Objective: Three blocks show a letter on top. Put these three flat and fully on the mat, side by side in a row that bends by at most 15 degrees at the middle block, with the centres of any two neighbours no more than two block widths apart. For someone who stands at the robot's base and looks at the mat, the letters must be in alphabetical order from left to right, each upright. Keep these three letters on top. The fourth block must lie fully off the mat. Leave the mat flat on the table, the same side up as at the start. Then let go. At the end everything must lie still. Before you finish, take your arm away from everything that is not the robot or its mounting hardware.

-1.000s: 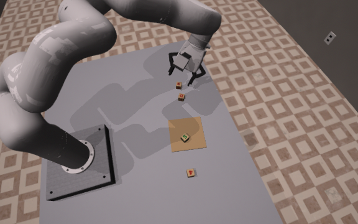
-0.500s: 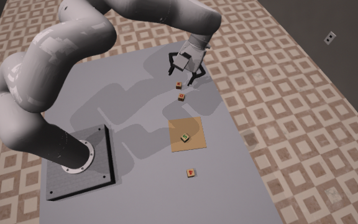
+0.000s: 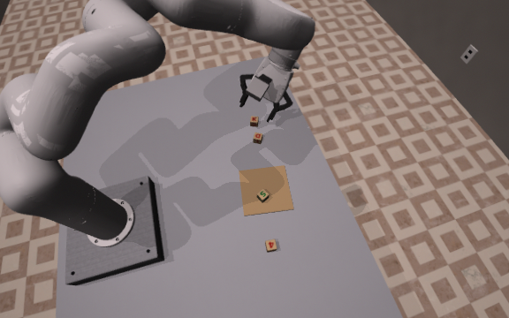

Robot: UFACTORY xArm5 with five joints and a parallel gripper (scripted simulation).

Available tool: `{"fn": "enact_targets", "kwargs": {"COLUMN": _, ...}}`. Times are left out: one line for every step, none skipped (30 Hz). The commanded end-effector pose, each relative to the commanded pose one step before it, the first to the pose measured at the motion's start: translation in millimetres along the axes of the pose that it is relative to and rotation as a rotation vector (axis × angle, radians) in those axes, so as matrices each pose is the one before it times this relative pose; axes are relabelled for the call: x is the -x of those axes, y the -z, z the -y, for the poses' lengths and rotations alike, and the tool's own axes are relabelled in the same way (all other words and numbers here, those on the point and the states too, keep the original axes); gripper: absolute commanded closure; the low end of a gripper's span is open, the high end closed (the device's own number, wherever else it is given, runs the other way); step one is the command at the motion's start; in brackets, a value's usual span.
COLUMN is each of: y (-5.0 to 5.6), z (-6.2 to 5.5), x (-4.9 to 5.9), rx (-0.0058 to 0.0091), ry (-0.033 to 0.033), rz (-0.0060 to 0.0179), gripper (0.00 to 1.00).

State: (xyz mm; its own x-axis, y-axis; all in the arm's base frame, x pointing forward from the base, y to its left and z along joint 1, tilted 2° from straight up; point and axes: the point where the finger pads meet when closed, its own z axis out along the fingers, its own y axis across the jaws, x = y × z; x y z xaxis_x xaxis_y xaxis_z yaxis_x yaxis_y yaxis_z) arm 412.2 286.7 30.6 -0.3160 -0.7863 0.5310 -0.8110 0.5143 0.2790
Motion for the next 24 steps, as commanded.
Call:
{"fn": "enact_targets", "kwargs": {"y": 3.15, "z": 0.86, "x": -1.16, "rx": -0.00190, "ry": 0.00862, "rz": 0.00687, "gripper": 0.00}}
{"fn": "enact_targets", "kwargs": {"y": 0.67, "z": 0.48, "x": -0.73, "rx": 0.00003, "ry": 0.00543, "rz": 0.00184, "gripper": 0.00}}
{"fn": "enact_targets", "kwargs": {"y": 0.82, "z": 0.58, "x": -0.90, "rx": 0.00002, "ry": 0.00665, "rz": 0.00225, "gripper": 0.00}}
{"fn": "enact_targets", "kwargs": {"y": 0.97, "z": 0.68, "x": -1.08, "rx": -0.00001, "ry": 0.00797, "rz": 0.00269, "gripper": 0.00}}
{"fn": "enact_targets", "kwargs": {"y": 1.14, "z": 0.79, "x": -1.28, "rx": -0.00005, "ry": 0.00936, "rz": 0.00316, "gripper": 0.00}}
{"fn": "enact_targets", "kwargs": {"y": 1.32, "z": 0.90, "x": -1.50, "rx": -0.00011, "ry": 0.01084, "rz": 0.00366, "gripper": 0.00}}
{"fn": "enact_targets", "kwargs": {"y": 1.50, "z": 1.00, "x": -1.73, "rx": -0.00019, "ry": 0.01238, "rz": 0.00417, "gripper": 0.00}}
{"fn": "enact_targets", "kwargs": {"y": 1.69, "z": 1.10, "x": -1.97, "rx": -0.00030, "ry": 0.01398, "rz": 0.00471, "gripper": 0.00}}
{"fn": "enact_targets", "kwargs": {"y": 1.88, "z": 1.19, "x": -2.23, "rx": -0.00044, "ry": 0.01564, "rz": 0.00525, "gripper": 0.00}}
{"fn": "enact_targets", "kwargs": {"y": 2.08, "z": 1.27, "x": -2.51, "rx": -0.00063, "ry": 0.01735, "rz": 0.00581, "gripper": 0.00}}
{"fn": "enact_targets", "kwargs": {"y": 2.28, "z": 1.34, "x": -2.80, "rx": -0.00085, "ry": 0.01909, "rz": 0.00637, "gripper": 0.00}}
{"fn": "enact_targets", "kwargs": {"y": 2.48, "z": 1.39, "x": -3.10, "rx": -0.00113, "ry": 0.02086, "rz": 0.00692, "gripper": 0.00}}
{"fn": "enact_targets", "kwargs": {"y": 2.67, "z": 1.42, "x": -3.41, "rx": -0.00146, "ry": 0.02266, "rz": 0.00747, "gripper": 0.00}}
{"fn": "enact_targets", "kwargs": {"y": 0.00, "z": 0.00, "x": 0.00, "rx": 0.00000, "ry": 0.00000, "rz": 0.00000, "gripper": 0.00}}
{"fn": "enact_targets", "kwargs": {"y": 0.00, "z": 0.00, "x": 0.00, "rx": 0.00000, "ry": 0.00000, "rz": 0.00000, "gripper": 0.00}}
{"fn": "enact_targets", "kwargs": {"y": 2.87, "z": 1.43, "x": -3.74, "rx": -0.00184, "ry": 0.02448, "rz": 0.00800, "gripper": 0.00}}
{"fn": "enact_targets", "kwargs": {"y": 3.06, "z": 1.41, "x": -4.07, "rx": -0.00228, "ry": 0.02631, "rz": 0.00851, "gripper": 0.00}}
{"fn": "enact_targets", "kwargs": {"y": 3.25, "z": 1.35, "x": -4.42, "rx": -0.00279, "ry": 0.02815, "rz": 0.00899, "gripper": 0.00}}
{"fn": "enact_targets", "kwargs": {"y": 3.43, "z": 1.27, "x": -4.77, "rx": -0.00336, "ry": 0.02998, "rz": 0.00943, "gripper": 0.00}}
{"fn": "enact_targets", "kwargs": {"y": 3.61, "z": 1.15, "x": -5.12, "rx": -0.00400, "ry": 0.03181, "rz": 0.00983, "gripper": 0.00}}
{"fn": "enact_targets", "kwargs": {"y": 3.78, "z": 0.99, "x": -5.47, "rx": -0.00470, "ry": 0.03363, "rz": 0.01016, "gripper": 0.00}}
{"fn": "enact_targets", "kwargs": {"y": 3.94, "z": 0.79, "x": -5.81, "rx": -0.00547, "ry": 0.03543, "rz": 0.01042, "gripper": 0.00}}
{"fn": "enact_targets", "kwargs": {"y": 4.09, "z": 0.54, "x": -6.15, "rx": -0.00630, "ry": 0.03721, "rz": 0.01061, "gripper": 0.00}}
{"fn": "enact_targets", "kwargs": {"y": 3.32, "z": 0.21, "x": -5.05, "rx": -0.00557, "ry": 0.03045, "rz": 0.00840, "gripper": 0.00}}
